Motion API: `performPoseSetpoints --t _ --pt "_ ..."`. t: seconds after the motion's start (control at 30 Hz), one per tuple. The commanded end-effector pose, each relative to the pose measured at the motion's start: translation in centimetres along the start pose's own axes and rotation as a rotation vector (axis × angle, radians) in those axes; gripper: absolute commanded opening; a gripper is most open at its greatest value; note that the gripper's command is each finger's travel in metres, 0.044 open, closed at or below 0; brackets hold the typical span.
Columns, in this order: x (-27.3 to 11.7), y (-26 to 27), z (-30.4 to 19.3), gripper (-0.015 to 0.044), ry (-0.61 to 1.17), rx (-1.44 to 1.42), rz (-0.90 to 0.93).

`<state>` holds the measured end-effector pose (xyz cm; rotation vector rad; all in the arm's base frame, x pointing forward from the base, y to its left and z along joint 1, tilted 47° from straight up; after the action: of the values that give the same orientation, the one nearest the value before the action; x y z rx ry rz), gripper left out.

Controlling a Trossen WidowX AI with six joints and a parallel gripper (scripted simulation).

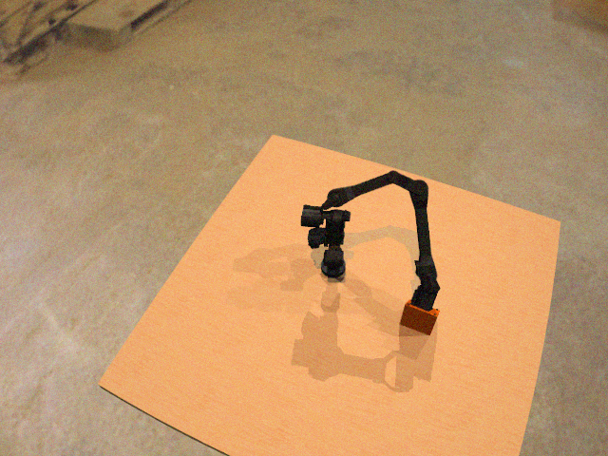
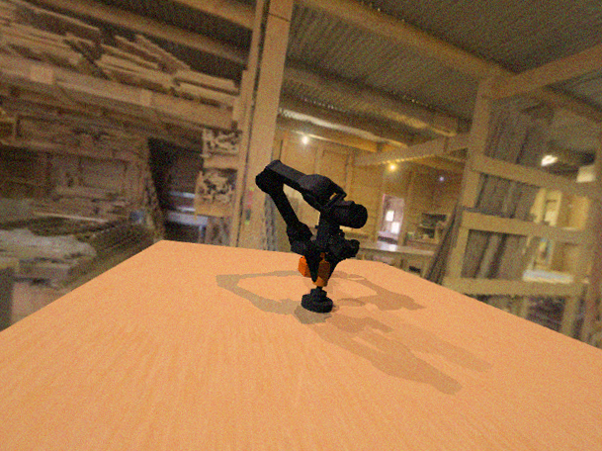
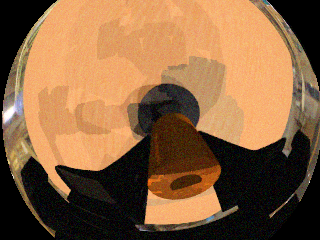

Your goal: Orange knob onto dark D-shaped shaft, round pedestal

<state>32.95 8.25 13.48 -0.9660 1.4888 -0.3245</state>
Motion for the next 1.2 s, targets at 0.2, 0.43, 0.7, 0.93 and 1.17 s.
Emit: performPoseSetpoints --t 0.2,0.43,0.7,0.93,1.17 --pt "-0.37 -0.05 0.34 0.0 -0.007 -0.196 0.0" --pt "-0.24 -0.13 0.27 0.0 -0.007 -0.206 0.0" --pt "-0.15 -0.02 0.11 0.0 -0.006 -0.206 0.0" --pt "0.06 0.03 0.19 0.0 -0.006 -0.206 0.0" --pt "0.09 -0.01 0.15 0.0 -0.006 -0.206 0.0"
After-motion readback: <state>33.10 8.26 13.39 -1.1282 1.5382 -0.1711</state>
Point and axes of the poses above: the point midway between the two fingers, 35 mm back from their tips, its own x axis out along the fingers, its own y axis across the jaws, z = x × y, the point moved 9 cm from there along -x, back along the fingers, and after that the axes turned 5 degrees about x, right-handed, at the moved point
